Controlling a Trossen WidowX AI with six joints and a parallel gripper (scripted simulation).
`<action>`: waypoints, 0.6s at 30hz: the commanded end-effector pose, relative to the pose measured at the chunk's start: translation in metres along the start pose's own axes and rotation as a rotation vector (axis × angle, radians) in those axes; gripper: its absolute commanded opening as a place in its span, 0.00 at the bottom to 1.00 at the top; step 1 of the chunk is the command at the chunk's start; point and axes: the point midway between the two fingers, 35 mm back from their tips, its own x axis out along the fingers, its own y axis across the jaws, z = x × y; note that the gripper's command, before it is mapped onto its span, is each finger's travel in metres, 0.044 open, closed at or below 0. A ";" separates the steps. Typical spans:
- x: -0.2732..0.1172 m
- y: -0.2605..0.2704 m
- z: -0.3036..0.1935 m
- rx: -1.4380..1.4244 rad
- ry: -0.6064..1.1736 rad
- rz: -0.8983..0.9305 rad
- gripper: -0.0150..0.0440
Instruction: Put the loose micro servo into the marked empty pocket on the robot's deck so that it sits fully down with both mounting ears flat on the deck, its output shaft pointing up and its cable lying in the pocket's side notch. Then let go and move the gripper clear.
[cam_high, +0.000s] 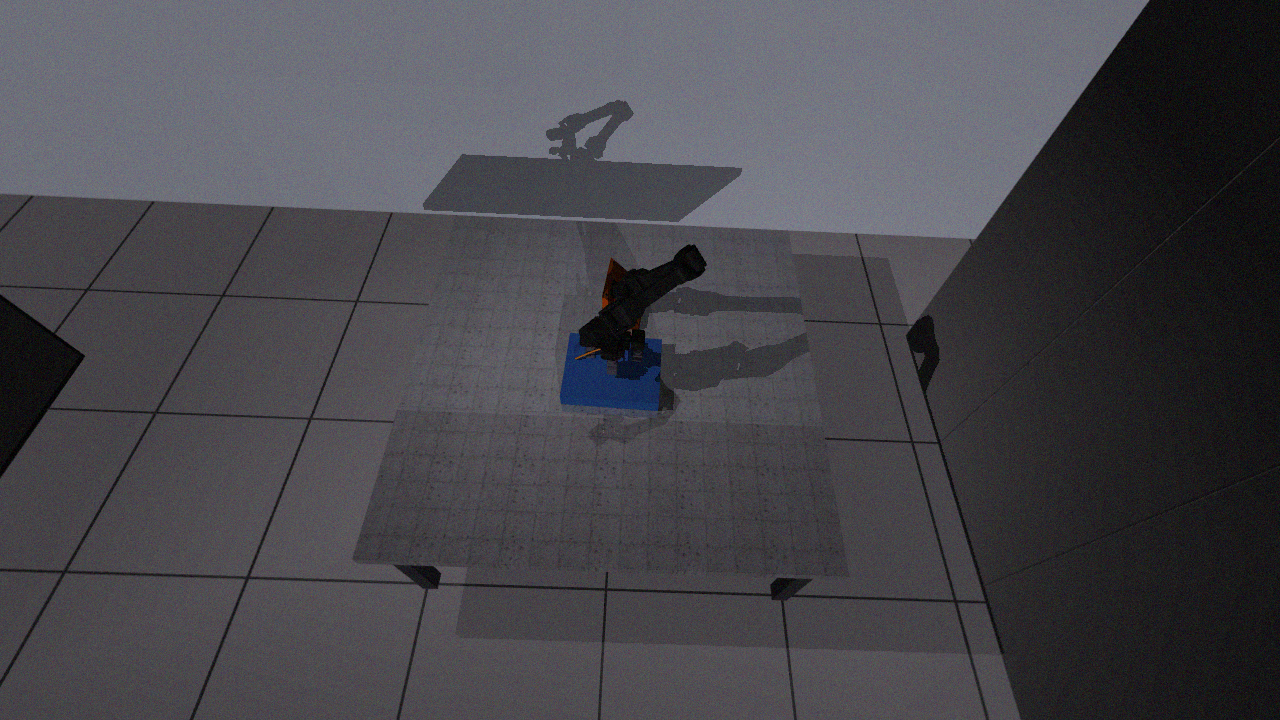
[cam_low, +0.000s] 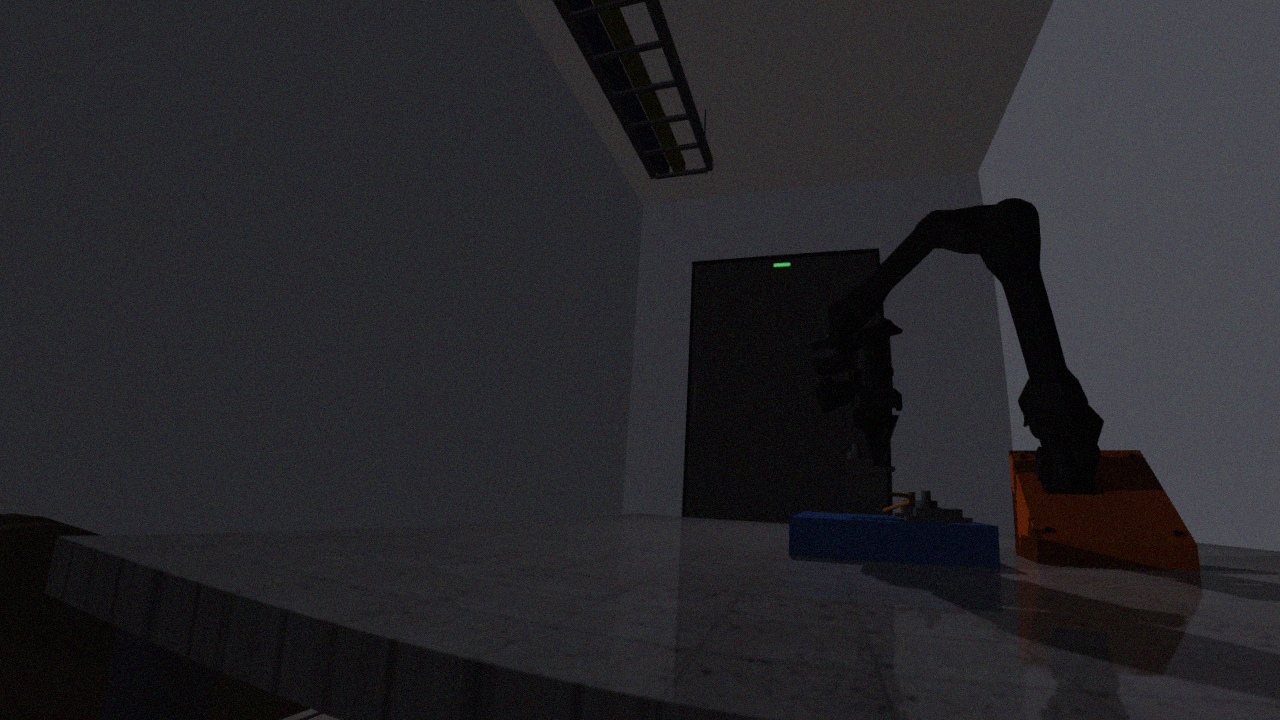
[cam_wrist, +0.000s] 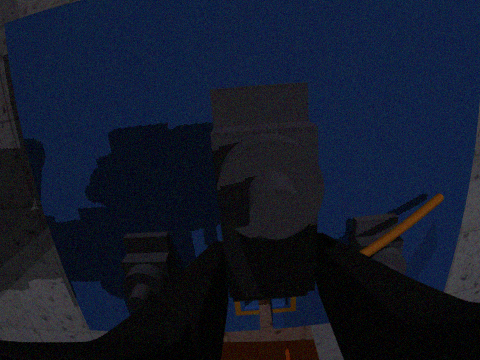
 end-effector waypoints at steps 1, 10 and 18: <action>-0.001 -0.001 -0.019 0.003 -0.001 -0.005 0.25; -0.001 -0.001 -0.064 0.005 0.002 -0.006 0.25; 0.000 -0.001 -0.086 0.006 0.003 -0.005 0.25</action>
